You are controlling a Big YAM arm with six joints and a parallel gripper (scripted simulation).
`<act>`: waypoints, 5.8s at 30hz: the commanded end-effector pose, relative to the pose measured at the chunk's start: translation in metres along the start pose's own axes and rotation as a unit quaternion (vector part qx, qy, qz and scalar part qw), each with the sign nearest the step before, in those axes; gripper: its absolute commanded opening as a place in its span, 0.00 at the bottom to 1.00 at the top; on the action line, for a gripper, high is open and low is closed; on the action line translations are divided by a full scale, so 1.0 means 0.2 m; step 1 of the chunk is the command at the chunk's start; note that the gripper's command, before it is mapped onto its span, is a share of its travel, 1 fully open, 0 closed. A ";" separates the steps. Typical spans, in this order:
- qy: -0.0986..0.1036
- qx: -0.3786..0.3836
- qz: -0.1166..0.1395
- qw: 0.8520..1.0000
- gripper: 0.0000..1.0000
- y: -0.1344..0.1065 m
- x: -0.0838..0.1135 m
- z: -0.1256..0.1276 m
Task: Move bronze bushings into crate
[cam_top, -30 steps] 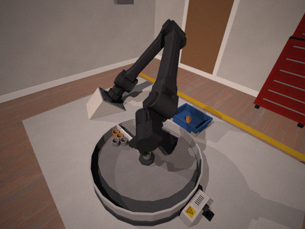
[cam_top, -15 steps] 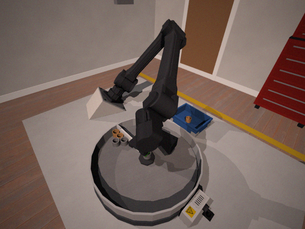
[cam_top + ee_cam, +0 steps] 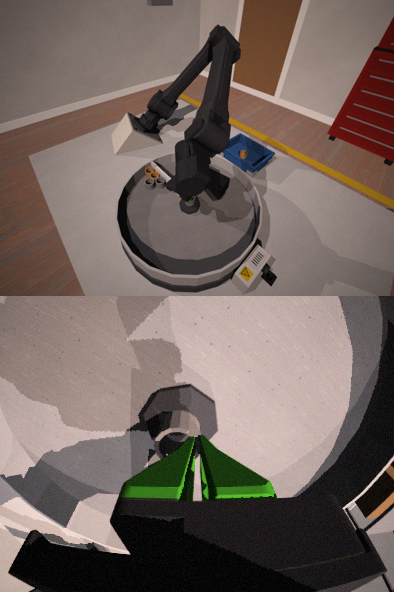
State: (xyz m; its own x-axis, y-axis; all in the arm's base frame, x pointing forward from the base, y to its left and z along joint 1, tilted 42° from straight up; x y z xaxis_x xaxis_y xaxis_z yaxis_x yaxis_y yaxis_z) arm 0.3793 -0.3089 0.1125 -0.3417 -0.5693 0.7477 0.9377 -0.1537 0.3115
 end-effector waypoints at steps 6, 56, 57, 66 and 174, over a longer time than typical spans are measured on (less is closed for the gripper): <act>0.001 -0.007 0.000 1.000 0.00 -0.01 -0.03 -0.02; 0.002 -0.006 0.001 1.000 0.00 -0.01 -0.05 -0.01; 0.002 -0.006 0.001 1.000 0.00 -0.01 -0.05 -0.01; 0.002 -0.006 0.001 1.000 0.00 -0.01 -0.07 -0.01; -0.012 0.014 -0.011 1.000 0.14 0.06 0.24 -0.01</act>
State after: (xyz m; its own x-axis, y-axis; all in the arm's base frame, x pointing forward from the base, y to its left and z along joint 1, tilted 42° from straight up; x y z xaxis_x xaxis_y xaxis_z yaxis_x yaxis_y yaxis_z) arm 0.3627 -0.3225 0.1297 -0.3328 -0.5802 0.7434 0.9419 -0.1661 0.2920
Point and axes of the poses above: the point where the finger pads meet when closed, its own x axis back along the fingers, its own z axis across the jaws, y = z × x, the point moved 9 cm from there along x, back along the fingers, and after that the axes turned 3 degrees about -x, right-handed, at the moved point
